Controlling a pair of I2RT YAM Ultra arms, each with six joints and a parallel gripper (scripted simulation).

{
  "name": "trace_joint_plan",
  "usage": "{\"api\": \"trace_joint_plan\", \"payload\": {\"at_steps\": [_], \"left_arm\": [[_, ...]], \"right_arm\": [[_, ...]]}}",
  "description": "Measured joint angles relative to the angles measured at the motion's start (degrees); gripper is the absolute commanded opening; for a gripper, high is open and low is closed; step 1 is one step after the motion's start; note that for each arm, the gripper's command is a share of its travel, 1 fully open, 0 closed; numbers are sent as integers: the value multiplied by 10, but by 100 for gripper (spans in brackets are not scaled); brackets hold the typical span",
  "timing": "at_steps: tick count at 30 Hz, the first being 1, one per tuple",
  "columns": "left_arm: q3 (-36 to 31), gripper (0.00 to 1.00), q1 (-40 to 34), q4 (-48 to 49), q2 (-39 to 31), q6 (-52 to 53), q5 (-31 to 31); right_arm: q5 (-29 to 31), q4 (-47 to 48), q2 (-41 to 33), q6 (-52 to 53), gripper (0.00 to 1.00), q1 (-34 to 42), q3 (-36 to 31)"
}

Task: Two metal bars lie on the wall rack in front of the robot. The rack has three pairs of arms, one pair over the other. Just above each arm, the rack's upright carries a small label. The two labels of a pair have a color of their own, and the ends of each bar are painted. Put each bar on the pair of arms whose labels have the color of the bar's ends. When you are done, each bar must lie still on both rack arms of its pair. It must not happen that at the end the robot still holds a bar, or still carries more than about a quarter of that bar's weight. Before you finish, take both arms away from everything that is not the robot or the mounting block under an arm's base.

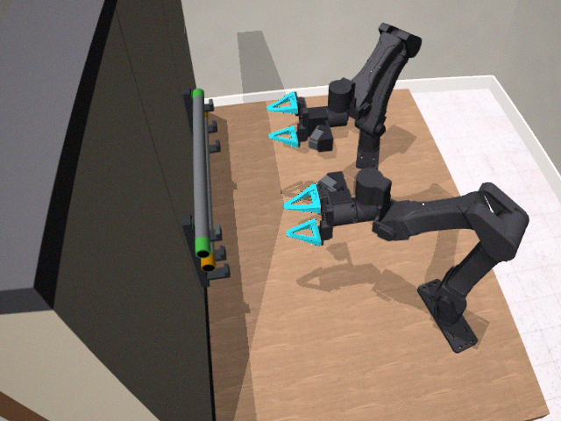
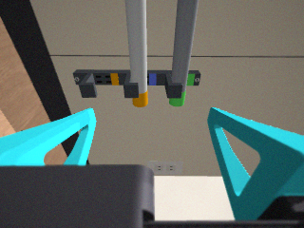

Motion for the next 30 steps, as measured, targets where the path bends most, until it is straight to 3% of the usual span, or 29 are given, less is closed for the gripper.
{"api": "trace_joint_plan", "payload": {"at_steps": [7, 30], "left_arm": [[0, 100, 0, 12, 9, 0, 2], [20, 100, 54, 119, 153, 0, 54]], "right_arm": [[-2, 14, 13, 0, 100, 0, 0], [-70, 179, 199, 0, 100, -71, -8]]}}
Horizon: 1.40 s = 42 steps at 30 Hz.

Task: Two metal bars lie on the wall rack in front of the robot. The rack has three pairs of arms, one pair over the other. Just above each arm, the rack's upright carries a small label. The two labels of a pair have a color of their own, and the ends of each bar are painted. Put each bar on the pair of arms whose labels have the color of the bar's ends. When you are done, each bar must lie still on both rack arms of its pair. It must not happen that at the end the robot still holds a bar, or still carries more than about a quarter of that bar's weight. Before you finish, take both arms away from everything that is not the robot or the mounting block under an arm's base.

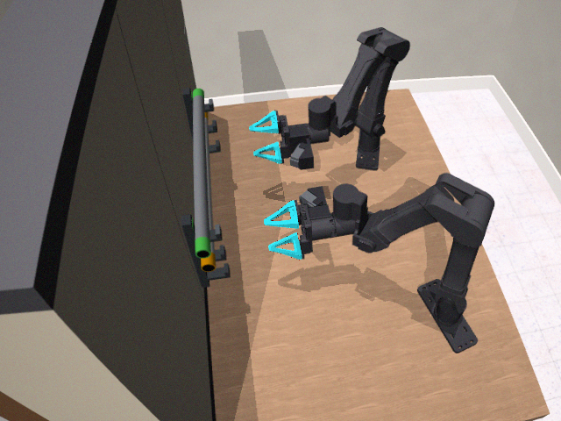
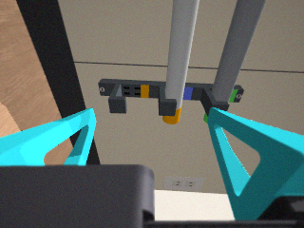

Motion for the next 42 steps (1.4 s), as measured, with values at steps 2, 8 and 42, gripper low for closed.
{"api": "trace_joint_plan", "payload": {"at_steps": [2, 8, 42], "left_arm": [[4, 100, 5, 9, 15, 0, 5], [15, 100, 17, 31, 51, 0, 17], [67, 100, 49, 98, 156, 0, 54]], "right_arm": [[-6, 16, 19, 0, 100, -6, 0], [-21, 54, 66, 0, 100, -19, 0], [-63, 180, 204, 0, 100, -56, 33]]}}
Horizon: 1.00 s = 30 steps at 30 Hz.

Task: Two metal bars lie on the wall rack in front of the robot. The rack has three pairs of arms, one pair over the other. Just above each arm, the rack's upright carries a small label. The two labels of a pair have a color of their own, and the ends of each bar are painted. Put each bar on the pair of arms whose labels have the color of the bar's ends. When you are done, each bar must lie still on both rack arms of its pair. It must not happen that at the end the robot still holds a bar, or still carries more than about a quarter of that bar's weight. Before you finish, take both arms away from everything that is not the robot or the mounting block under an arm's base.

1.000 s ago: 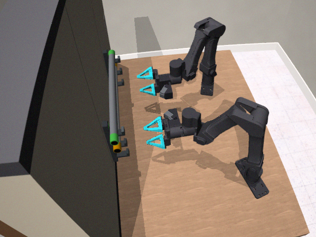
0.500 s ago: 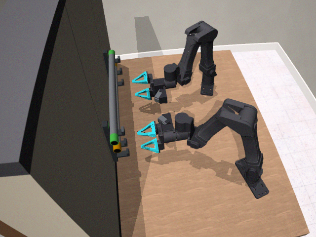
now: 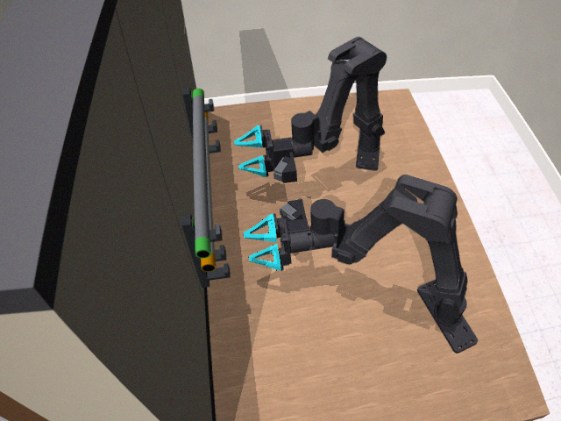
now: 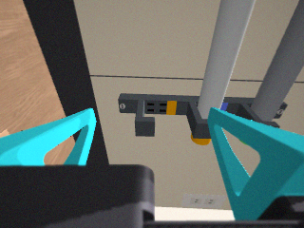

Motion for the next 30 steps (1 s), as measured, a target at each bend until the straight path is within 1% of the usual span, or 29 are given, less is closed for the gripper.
{"api": "trace_joint_plan", "payload": {"at_steps": [22, 30], "left_arm": [[0, 100, 0, -1, 0, 0, 0], [8, 100, 0, -26, -19, 0, 0]], "right_arm": [[0, -6, 0, 0, 100, 0, 2], [0, -39, -31, -1, 100, 0, 14]]}}
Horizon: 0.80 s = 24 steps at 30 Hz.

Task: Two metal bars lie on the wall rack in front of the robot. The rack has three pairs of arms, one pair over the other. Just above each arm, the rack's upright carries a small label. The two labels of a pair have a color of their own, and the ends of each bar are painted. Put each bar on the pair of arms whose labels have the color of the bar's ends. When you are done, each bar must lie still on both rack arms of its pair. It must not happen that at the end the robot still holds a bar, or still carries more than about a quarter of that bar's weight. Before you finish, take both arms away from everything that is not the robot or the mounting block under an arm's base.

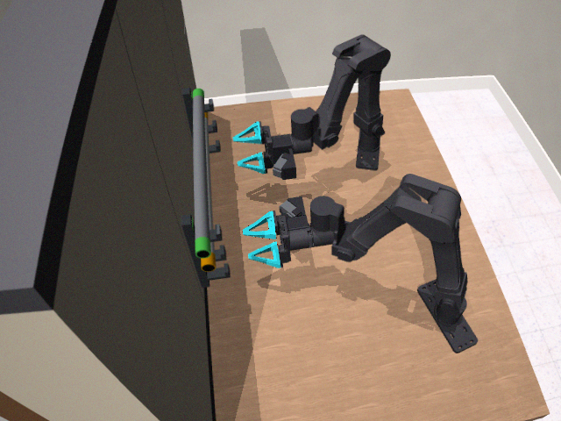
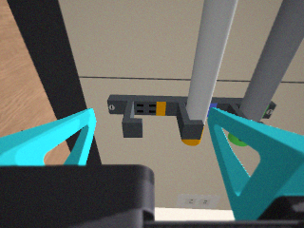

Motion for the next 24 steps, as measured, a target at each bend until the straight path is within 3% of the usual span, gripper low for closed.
{"api": "trace_joint_plan", "payload": {"at_steps": [24], "left_arm": [[31, 100, 0, -77, -54, 0, 0]], "right_arm": [[0, -104, -69, 0, 100, 0, 34]]}}
